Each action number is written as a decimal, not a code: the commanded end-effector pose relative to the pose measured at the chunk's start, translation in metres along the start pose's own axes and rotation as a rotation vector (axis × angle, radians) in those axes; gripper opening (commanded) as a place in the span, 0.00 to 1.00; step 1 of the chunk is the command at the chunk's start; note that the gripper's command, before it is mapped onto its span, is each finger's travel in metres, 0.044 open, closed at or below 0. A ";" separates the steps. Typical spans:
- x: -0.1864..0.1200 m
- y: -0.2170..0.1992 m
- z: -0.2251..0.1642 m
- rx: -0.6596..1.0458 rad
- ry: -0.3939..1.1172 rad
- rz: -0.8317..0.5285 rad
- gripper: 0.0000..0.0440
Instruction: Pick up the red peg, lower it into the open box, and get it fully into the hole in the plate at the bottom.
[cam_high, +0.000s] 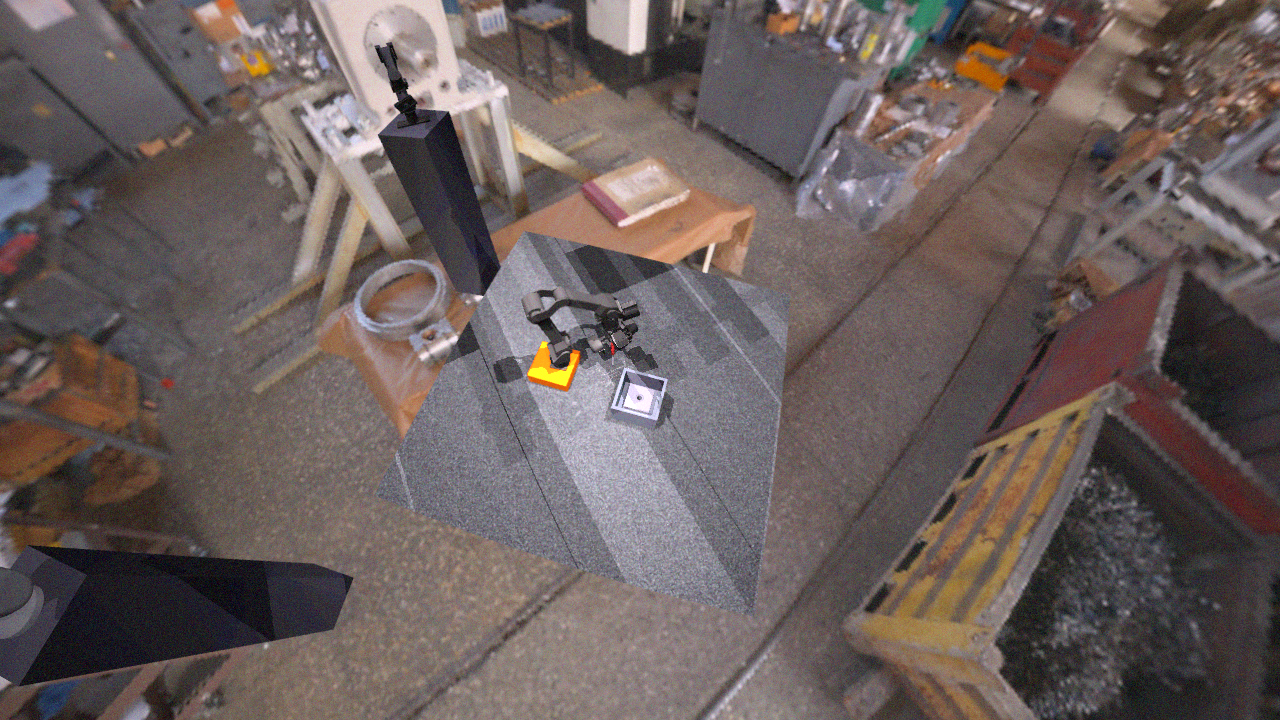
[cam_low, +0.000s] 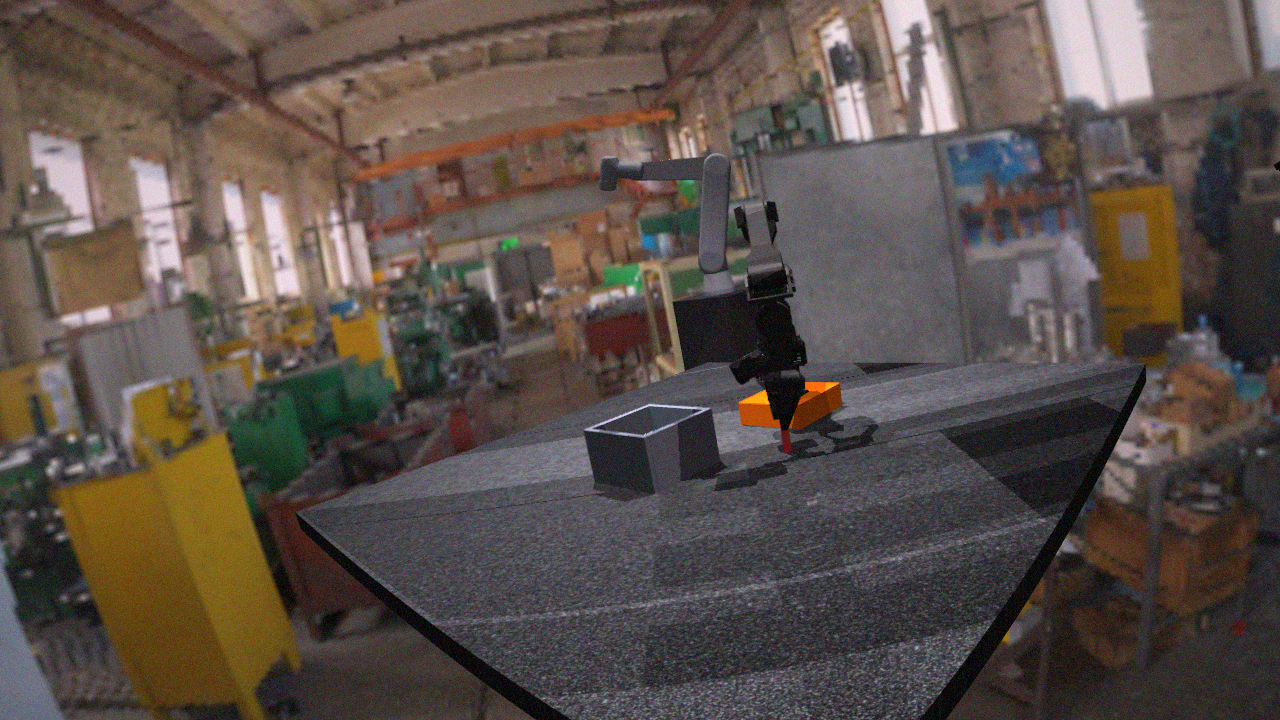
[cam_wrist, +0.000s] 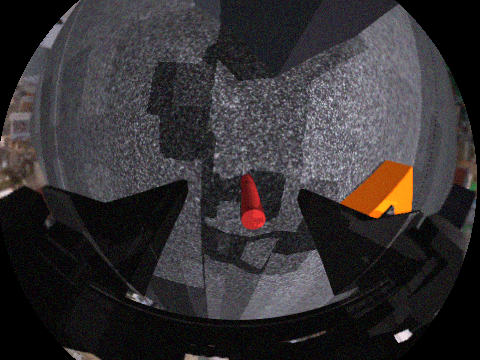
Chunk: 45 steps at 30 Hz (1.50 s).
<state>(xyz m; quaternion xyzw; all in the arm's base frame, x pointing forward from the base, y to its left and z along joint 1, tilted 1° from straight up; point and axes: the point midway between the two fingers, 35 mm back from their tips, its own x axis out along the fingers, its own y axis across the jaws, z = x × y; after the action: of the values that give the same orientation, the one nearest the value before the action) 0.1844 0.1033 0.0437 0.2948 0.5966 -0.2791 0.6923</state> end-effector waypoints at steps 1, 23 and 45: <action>0.012 -0.001 0.000 0.041 -0.006 0.006 1.00; 0.023 -0.006 0.003 0.123 0.053 -0.024 0.00; -0.040 0.002 0.067 0.011 -0.161 0.022 0.00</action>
<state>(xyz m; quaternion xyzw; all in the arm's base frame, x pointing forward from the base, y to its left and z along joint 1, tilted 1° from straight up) 0.2189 0.0618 0.0819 0.2838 0.5433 -0.2978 0.7318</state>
